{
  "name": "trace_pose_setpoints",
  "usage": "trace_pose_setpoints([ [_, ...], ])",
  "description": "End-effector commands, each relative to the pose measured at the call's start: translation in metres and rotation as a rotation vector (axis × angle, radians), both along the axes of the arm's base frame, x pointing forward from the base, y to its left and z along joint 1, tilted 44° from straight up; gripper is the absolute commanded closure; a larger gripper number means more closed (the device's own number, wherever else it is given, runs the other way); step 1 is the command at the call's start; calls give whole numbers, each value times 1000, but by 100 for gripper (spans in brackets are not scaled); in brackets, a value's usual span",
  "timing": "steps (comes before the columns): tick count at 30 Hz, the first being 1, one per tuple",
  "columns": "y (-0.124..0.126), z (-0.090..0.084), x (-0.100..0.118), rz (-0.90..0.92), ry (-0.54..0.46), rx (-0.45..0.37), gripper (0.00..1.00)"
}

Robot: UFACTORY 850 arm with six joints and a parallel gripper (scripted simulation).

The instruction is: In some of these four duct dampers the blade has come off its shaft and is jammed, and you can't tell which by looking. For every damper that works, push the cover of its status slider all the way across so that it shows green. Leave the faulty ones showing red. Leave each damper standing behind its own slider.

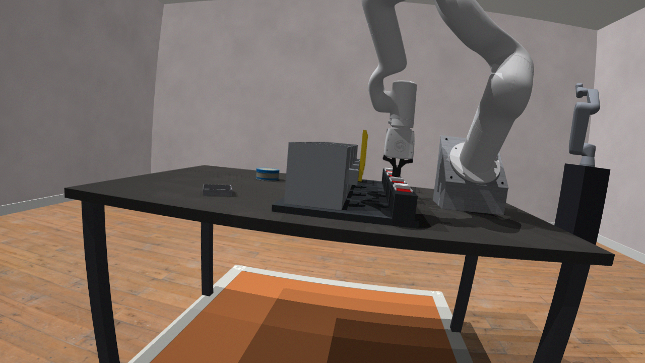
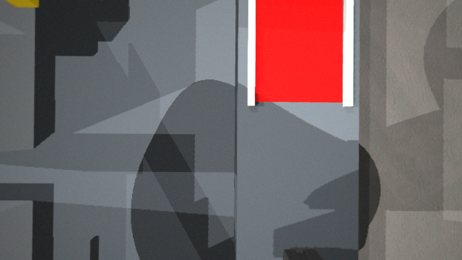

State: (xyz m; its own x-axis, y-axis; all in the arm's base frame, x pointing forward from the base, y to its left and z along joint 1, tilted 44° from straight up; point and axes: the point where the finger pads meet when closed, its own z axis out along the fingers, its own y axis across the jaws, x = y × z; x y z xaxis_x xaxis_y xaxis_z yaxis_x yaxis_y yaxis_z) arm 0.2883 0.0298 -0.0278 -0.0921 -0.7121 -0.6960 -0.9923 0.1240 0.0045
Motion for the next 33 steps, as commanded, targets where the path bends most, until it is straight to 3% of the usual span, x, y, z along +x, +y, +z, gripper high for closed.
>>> trace_pose_setpoints([
  [1,2,2,1,-1,-1,-1,100],
  [33,14,14,2,-1,-1,-1,100],
])
